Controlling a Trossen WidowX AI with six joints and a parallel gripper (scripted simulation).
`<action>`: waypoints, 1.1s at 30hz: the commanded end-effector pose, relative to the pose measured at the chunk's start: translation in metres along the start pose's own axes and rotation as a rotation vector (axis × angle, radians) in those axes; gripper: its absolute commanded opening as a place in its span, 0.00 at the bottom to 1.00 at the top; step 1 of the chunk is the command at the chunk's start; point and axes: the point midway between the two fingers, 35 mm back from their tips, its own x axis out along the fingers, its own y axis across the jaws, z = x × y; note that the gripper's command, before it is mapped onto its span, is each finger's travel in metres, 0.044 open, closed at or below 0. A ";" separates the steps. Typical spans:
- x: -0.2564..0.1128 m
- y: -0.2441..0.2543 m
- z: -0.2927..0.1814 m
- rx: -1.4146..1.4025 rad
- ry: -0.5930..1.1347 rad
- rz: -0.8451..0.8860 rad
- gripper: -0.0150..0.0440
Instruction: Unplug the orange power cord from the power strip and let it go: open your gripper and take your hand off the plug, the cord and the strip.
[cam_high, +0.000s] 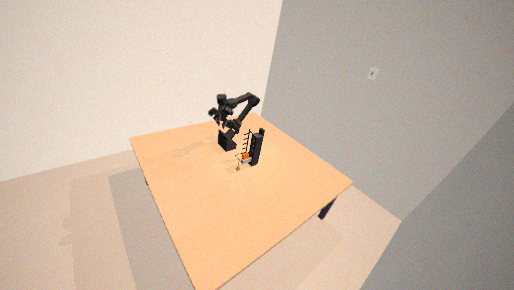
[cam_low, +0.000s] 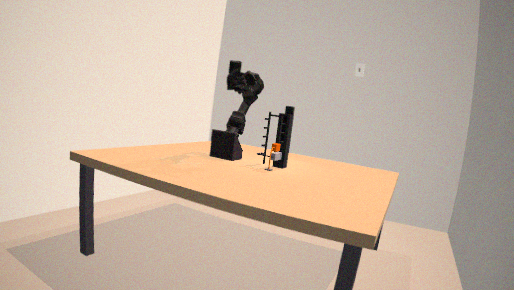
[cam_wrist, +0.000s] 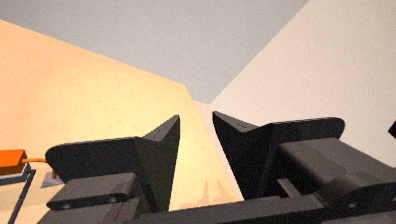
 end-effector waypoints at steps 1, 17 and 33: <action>0.054 0.051 -0.010 0.523 0.281 0.195 0.53; 0.094 0.191 -0.040 1.338 1.207 -0.015 0.53; 0.089 0.224 -0.047 1.439 1.430 -0.240 0.53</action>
